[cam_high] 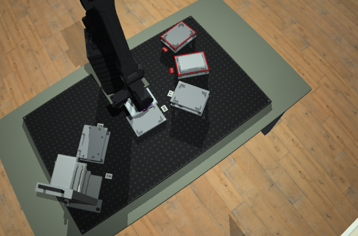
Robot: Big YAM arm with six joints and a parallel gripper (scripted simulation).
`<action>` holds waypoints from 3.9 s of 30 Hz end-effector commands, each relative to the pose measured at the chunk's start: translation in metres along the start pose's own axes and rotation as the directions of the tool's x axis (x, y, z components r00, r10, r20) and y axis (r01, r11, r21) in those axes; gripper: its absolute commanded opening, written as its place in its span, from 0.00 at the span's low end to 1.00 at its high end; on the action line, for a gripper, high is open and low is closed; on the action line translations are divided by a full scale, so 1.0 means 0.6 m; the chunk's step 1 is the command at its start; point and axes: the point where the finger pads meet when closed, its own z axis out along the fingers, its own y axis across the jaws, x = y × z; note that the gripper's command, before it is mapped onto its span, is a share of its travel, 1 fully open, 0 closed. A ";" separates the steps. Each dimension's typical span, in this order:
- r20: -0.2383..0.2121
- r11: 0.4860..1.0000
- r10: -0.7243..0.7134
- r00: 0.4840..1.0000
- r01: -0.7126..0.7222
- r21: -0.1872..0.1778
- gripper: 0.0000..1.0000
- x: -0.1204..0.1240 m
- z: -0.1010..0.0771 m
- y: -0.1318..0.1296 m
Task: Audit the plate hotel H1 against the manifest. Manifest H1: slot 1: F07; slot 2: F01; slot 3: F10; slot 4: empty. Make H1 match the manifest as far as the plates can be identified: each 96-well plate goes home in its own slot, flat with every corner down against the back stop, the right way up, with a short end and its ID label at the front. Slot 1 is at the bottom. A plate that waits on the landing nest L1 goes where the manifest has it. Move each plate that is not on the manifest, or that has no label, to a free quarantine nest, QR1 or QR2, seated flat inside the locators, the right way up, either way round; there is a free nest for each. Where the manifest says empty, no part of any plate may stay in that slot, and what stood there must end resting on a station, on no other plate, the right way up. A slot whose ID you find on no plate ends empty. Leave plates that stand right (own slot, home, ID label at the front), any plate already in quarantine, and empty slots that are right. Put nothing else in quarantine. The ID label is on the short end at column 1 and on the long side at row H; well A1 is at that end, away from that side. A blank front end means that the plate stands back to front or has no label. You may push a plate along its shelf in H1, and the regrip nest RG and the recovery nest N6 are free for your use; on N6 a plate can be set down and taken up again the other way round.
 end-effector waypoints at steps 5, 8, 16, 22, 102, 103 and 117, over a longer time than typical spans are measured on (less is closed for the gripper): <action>0.001 1.000 0.014 1.000 -0.014 -0.024 0.86 -0.005 -0.046 0.011; 0.001 0.999 0.014 1.000 -0.014 -0.029 0.86 -0.005 -0.056 0.015; 0.001 0.999 0.013 1.000 -0.013 -0.031 0.86 -0.006 -0.087 0.016; 0.004 0.998 -0.047 0.999 0.047 -0.041 0.86 -0.023 -0.099 0.040; 0.037 0.651 -0.758 0.651 0.759 -0.009 0.86 -0.422 -0.098 0.027; 0.040 0.651 -0.758 0.651 0.759 -0.009 0.86 -0.428 -0.100 0.026; 0.031 0.651 -0.758 0.651 0.759 -0.007 0.86 -0.491 -0.094 -0.002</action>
